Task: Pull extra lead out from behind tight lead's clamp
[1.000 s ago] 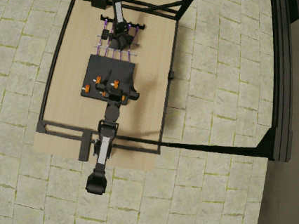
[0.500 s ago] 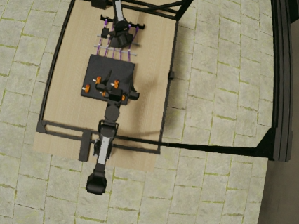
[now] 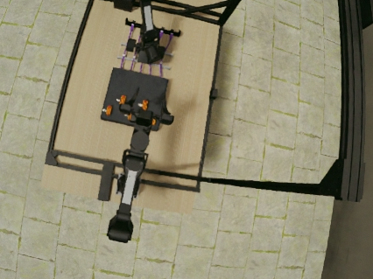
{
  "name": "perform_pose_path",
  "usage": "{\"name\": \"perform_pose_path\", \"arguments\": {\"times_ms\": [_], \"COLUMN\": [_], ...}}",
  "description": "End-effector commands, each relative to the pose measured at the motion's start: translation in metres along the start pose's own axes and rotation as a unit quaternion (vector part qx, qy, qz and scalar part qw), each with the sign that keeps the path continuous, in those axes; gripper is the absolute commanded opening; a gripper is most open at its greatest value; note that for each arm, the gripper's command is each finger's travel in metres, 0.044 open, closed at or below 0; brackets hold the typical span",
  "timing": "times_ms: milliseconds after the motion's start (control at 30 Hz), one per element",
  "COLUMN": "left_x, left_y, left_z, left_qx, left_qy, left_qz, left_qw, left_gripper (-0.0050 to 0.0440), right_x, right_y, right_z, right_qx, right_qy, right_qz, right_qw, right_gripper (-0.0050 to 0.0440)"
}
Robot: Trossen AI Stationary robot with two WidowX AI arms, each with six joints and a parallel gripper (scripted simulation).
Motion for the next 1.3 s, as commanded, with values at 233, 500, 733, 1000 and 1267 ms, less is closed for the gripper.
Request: {"name": "perform_pose_path", "arguments": {"times_ms": [233, 500, 733, 1000, 1267], "left_x": [-0.001, -0.001, -0.001, -0.001, -0.001], "left_y": [-0.006, -0.006, -0.006, -0.006, -0.006], "left_z": [0.001, 0.001, 0.001, 0.001, 0.001], "left_qx": [0.0, 0.0, 0.0, 0.0, 0.0], "left_qy": [-0.001, -0.001, -0.001, -0.001, -0.001], "left_qz": [-0.008, -0.008, -0.008, -0.008, -0.008], "left_qw": [1.0, 1.0, 1.0, 1.0, 1.0], "left_gripper": [0.044, 0.044, 0.044, 0.044, 0.044], "right_x": [0.004, 0.004, 0.004, -0.04, -0.04], "right_y": [0.006, 0.006, 0.006, -0.003, -0.003], "right_z": [-0.001, -0.001, -0.001, 0.001, 0.001], "right_qx": [0.0, 0.0, 0.0, 0.001, 0.001], "right_qy": [-0.008, -0.008, -0.008, -0.013, -0.013], "right_qz": [-0.01, -0.01, -0.01, -0.022, -0.022], "right_qw": [1.0, 1.0, 1.0, 1.0, 1.0], "right_gripper": [-0.005, -0.005, -0.005, 0.0209, 0.0209]}}
Point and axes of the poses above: on each arm, the point midway between the two fingers, 35 mm back from their tips, its own x axis out along the fingers, its own z axis across the jaws, y = z × x, the point moved 1 cm from there along -x, back along the fingers, and after that the axes turned 5 degrees about x, right-handed, at the moved point
